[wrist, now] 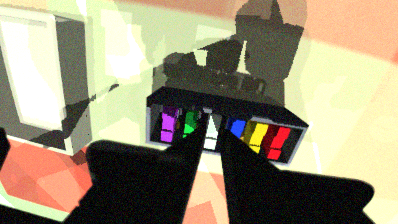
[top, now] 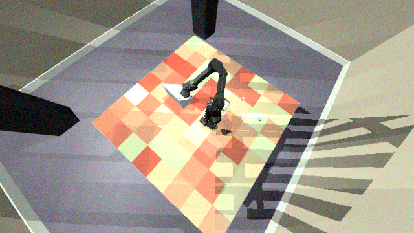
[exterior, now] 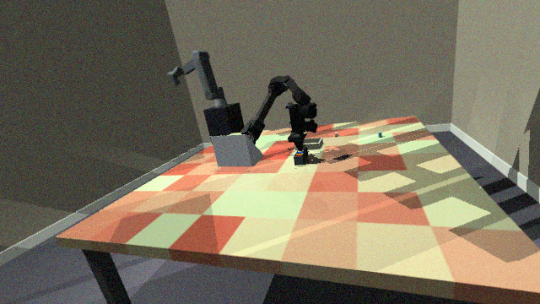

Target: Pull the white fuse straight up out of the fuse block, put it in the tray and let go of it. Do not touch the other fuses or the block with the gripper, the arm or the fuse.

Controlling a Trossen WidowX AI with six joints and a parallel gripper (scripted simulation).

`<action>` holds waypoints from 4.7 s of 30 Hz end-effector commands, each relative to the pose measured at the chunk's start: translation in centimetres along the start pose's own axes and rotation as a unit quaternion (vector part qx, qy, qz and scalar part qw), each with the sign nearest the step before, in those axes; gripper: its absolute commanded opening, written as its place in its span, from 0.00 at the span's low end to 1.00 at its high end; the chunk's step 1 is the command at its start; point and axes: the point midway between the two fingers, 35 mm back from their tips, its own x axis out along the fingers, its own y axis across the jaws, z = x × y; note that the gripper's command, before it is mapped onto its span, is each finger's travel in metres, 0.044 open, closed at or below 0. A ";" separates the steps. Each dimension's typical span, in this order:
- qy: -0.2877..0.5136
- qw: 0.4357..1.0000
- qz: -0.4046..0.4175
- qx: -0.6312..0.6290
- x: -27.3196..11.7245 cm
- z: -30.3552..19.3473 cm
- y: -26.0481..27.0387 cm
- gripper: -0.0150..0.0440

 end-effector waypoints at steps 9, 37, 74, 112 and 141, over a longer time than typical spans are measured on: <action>0.001 1.000 0.003 0.003 0.7 -0.1 0.0 0.36; 0.001 1.000 0.000 0.001 0.0 0.0 0.0 0.25; 0.001 1.000 0.001 0.002 -1.8 0.0 0.0 0.25; 0.001 1.000 0.002 0.003 -4.4 -0.1 -0.1 0.25; 0.000 1.000 -0.004 0.005 -5.6 1.6 13.8 0.25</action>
